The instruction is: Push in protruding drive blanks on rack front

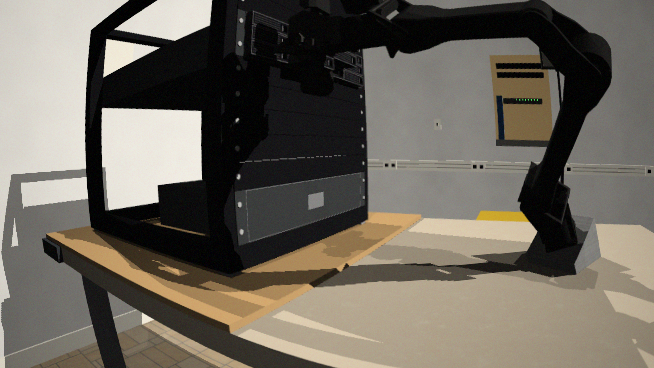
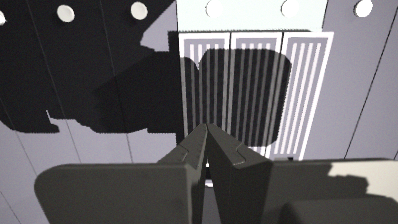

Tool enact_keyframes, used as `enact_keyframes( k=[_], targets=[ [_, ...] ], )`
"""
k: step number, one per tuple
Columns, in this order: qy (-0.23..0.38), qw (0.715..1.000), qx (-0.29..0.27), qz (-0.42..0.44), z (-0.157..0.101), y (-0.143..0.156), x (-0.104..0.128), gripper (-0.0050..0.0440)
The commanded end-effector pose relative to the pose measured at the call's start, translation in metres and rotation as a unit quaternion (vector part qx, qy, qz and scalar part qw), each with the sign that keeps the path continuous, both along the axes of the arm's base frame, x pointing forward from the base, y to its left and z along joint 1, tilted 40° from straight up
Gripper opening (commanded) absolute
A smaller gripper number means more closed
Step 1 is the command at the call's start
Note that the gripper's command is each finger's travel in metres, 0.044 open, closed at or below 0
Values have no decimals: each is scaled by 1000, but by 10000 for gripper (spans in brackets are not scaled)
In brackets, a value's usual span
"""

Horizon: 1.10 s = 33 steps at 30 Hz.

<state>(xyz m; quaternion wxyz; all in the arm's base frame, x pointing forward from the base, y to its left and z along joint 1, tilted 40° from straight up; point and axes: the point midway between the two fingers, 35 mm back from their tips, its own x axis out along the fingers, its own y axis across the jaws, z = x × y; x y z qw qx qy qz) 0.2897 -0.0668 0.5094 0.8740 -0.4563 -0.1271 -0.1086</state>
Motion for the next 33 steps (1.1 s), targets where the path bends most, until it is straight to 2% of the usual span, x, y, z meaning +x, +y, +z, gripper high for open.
enact_keyframes(
  k=[1, 33],
  targets=[
    [-12, 1000, -6, -2, 10, 1, -4, -50],
    [-12, 1000, -6, -2, 12, 1, -1, -50]
  ],
)
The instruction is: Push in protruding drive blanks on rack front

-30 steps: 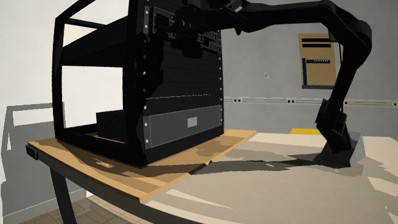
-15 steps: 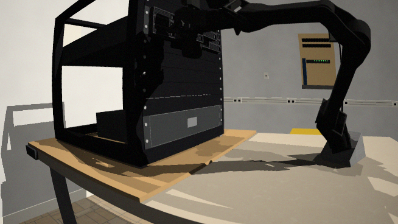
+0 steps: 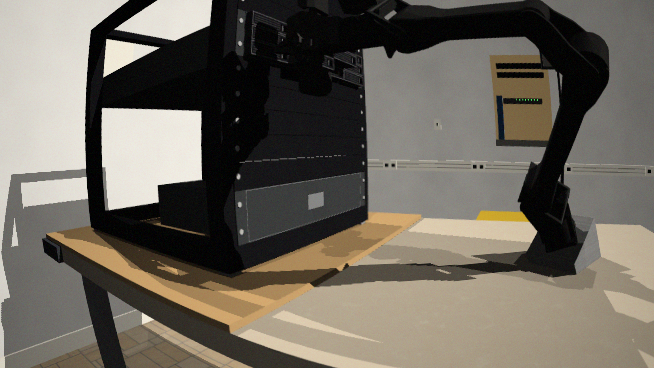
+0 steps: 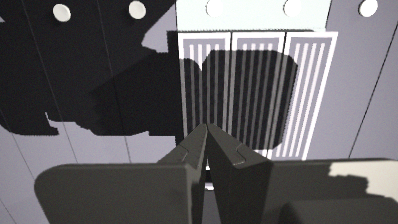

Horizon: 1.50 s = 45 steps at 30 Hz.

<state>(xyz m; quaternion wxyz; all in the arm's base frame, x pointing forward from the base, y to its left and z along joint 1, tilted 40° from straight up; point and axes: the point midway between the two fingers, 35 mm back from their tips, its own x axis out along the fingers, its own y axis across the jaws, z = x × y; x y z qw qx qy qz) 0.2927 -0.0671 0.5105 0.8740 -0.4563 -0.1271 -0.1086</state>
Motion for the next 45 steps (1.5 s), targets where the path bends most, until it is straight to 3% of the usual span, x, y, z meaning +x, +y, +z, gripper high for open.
enact_keyframes(
  k=[1, 45],
  targets=[
    [-12, 1000, -6, -2, 11, 1, -3, -50],
    [-12, 1000, -6, -2, 12, 1, 1, -50]
  ],
)
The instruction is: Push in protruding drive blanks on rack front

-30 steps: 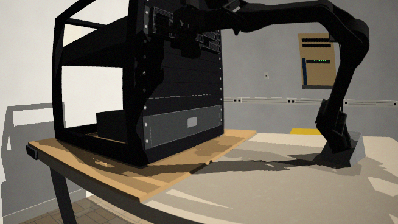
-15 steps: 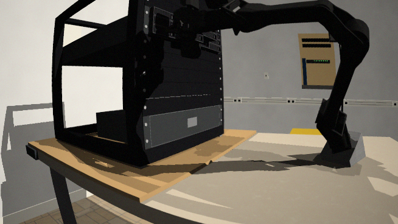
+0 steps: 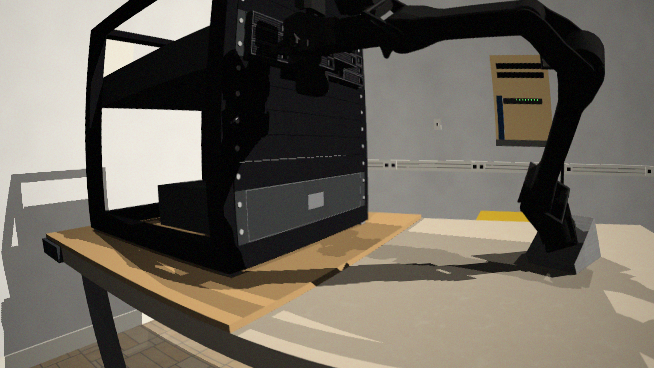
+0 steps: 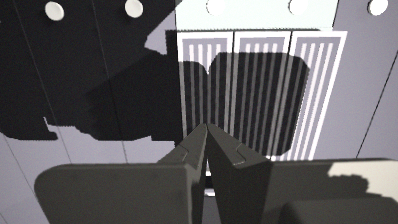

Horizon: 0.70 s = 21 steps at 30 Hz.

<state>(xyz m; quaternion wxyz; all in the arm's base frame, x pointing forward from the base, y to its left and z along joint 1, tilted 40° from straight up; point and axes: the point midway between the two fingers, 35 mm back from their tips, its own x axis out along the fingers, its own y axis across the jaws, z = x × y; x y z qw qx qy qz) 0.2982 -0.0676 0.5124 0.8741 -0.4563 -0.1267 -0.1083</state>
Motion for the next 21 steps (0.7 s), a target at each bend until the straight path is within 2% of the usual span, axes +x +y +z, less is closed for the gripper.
enact_keyframes(
  k=[1, 21],
  targets=[
    [-13, 1000, -6, -2, 11, 2, -5, -50],
    [-13, 1000, -6, -2, 12, 1, -2, -50]
  ],
)
